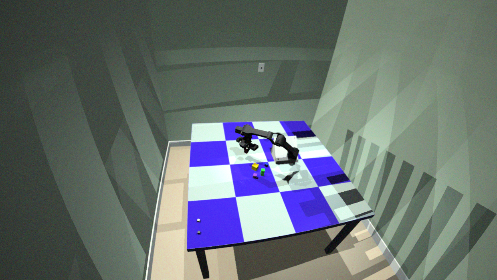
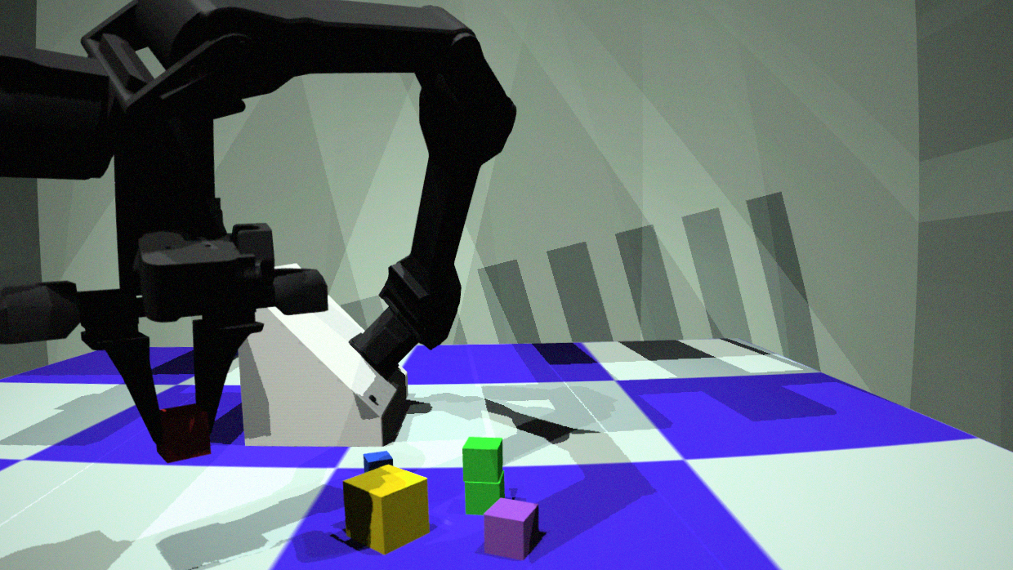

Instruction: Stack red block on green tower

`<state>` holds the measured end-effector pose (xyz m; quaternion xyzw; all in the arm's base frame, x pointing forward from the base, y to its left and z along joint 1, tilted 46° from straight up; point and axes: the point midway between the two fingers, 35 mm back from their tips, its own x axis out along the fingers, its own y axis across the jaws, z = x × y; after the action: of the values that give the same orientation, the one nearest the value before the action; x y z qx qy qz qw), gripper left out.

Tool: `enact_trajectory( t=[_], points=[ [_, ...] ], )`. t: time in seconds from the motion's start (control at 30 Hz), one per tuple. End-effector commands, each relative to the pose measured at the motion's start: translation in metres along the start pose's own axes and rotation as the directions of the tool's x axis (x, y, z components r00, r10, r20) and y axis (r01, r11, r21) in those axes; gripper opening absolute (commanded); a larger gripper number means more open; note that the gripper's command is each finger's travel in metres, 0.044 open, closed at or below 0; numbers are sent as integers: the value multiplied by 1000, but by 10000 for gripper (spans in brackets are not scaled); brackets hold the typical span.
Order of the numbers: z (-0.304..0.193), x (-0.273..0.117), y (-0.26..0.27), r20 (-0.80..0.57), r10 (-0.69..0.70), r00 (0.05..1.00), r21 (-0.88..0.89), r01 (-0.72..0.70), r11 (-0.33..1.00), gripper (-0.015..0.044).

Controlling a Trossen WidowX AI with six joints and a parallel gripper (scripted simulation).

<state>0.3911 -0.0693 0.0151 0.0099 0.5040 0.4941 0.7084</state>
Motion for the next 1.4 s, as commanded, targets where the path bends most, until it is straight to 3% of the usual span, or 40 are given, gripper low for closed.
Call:
enact_trajectory(
  t=[0.0,0.47,1.37],
  points=[
    [1,-18,-1,-4,-4,1000,-8,4,1000,0],
    [2,-36,3,-5,-4,1000,-7,4,1000,0],
    [52,-41,132,-6,-2,1000,-2,2,1000,0]
  ],
)
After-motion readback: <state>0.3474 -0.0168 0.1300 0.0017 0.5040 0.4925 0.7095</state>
